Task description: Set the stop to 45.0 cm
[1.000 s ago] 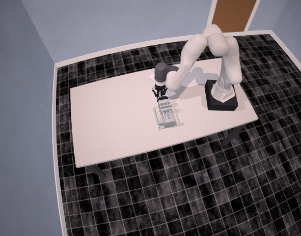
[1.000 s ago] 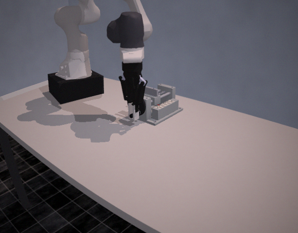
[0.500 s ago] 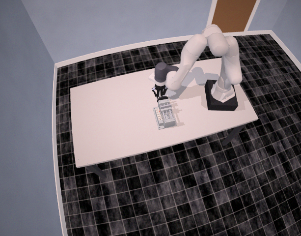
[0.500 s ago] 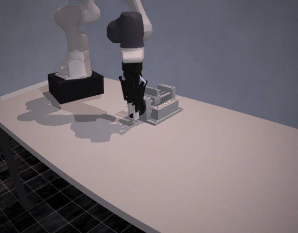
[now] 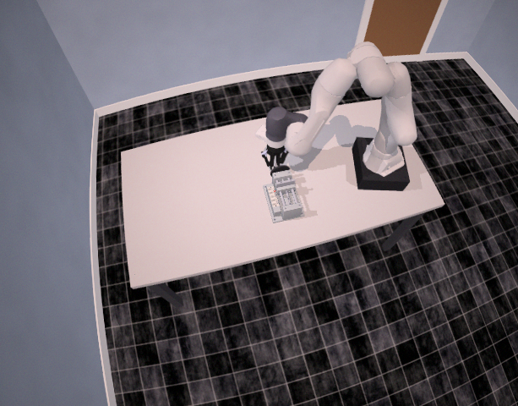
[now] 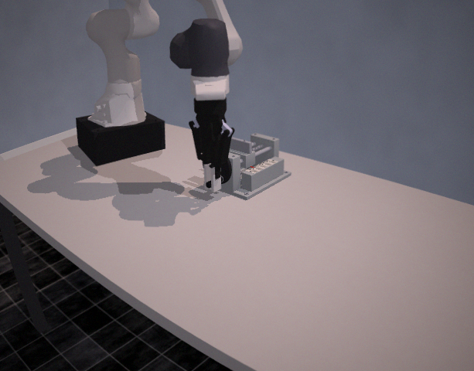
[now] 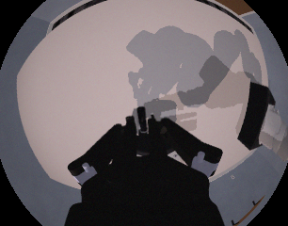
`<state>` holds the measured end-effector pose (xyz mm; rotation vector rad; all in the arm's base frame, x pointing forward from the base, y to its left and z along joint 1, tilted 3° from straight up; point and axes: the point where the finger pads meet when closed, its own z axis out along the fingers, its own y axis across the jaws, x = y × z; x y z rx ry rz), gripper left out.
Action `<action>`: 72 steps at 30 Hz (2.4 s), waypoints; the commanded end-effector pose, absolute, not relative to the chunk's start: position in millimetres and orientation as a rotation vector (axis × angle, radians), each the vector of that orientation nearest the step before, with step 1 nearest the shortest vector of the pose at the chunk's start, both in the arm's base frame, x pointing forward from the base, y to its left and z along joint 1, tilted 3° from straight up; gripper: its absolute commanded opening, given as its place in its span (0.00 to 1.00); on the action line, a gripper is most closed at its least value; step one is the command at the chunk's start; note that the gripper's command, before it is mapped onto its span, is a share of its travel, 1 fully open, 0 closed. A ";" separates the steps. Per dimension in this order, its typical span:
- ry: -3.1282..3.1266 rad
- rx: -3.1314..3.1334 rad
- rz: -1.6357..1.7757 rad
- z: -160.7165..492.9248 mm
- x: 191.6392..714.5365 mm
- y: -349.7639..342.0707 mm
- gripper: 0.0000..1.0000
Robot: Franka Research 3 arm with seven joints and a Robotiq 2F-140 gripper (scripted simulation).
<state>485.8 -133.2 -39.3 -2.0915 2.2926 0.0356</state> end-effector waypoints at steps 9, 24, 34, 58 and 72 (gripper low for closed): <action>2.286 -2.096 0.032 -40.8 484.4 -132.7 0.04; 2.286 -2.096 0.032 -43.3 479.4 -132.1 0.04; 2.286 -2.096 0.032 -44.9 473.5 -131.6 0.04; 2.286 -2.096 0.032 -43.5 455.9 -130.1 0.04; 2.286 -2.096 0.032 -35.3 443.0 -129.3 0.04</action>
